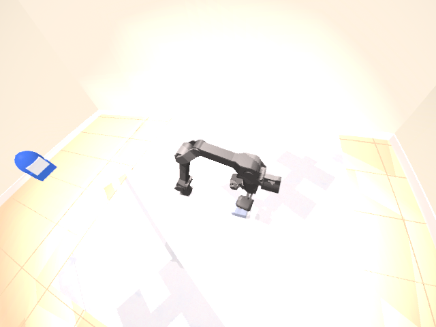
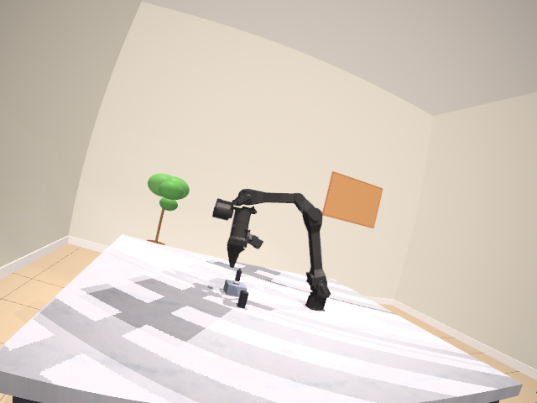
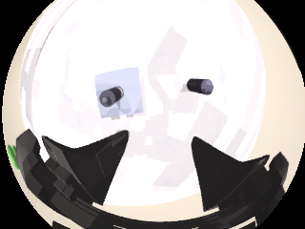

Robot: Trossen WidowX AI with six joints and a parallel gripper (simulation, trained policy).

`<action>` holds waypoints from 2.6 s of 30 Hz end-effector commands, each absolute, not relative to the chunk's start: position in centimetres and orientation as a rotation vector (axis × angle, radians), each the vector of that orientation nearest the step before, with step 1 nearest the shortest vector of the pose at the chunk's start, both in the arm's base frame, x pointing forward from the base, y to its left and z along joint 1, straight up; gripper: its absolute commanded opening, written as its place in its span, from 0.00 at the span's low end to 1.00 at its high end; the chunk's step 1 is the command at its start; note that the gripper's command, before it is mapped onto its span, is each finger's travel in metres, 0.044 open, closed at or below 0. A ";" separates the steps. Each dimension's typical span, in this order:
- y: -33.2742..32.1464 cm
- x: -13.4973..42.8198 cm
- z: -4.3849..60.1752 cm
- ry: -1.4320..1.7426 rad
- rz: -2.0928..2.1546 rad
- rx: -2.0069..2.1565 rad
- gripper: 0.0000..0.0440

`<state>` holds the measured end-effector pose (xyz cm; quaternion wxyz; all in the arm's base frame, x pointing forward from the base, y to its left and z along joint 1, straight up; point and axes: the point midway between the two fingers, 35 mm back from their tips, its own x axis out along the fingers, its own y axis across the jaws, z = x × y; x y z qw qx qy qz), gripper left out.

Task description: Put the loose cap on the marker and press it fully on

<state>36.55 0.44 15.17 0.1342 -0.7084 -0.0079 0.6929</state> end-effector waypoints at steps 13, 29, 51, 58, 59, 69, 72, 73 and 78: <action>2.5 36.9 13.8 0.002 2.104 -2.056 0.71; 4.9 36.9 12.4 -0.012 2.188 -2.076 0.69; 8.1 35.2 10.3 -0.087 2.355 -2.099 0.65; 9.0 34.3 9.4 -0.135 2.418 -2.105 0.63; 9.2 34.2 9.3 -0.143 2.427 -2.105 0.63; 10.0 33.1 7.2 -0.219 2.512 -2.103 0.61; 10.2 32.9 6.7 -0.241 2.530 -2.114 0.60; 10.2 32.9 6.6 -0.248 2.535 -2.119 0.59; 10.3 32.8 6.3 -0.274 2.541 -2.154 0.45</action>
